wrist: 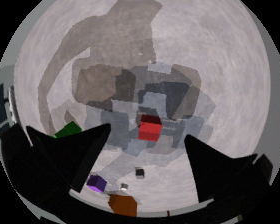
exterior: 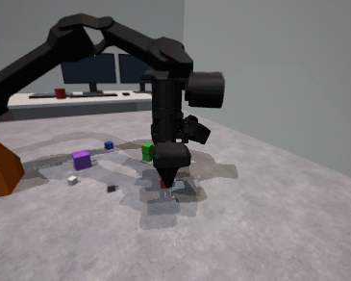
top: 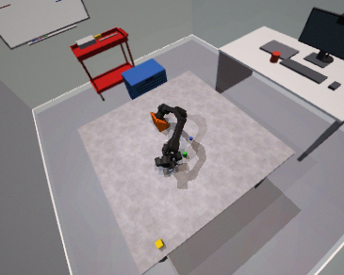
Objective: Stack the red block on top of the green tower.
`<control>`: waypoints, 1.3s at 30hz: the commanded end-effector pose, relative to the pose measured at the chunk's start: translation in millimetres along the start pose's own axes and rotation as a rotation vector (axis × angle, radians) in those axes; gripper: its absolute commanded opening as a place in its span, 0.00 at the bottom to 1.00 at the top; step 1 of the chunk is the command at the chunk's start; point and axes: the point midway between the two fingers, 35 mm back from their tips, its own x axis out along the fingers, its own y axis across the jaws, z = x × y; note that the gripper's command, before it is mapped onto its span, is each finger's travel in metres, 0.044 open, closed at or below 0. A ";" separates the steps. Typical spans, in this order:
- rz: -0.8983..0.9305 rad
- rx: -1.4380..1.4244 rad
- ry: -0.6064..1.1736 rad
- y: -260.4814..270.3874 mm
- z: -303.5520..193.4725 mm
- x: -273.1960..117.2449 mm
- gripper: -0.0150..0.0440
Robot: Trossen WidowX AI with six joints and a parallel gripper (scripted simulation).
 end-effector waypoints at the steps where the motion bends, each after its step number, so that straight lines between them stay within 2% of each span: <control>1: 0.005 0.007 0.002 -0.8 -0.9 7.5 1.00; 10: 0.006 0.007 0.003 -0.6 -1.5 21.1 1.00; 23: 0.002 0.003 0.003 -0.4 -1.5 20.5 1.00; 36: 0.002 0.003 0.003 -0.4 -1.5 20.5 0.42; 39: 0.002 0.003 0.003 -0.4 -1.5 20.5 0.39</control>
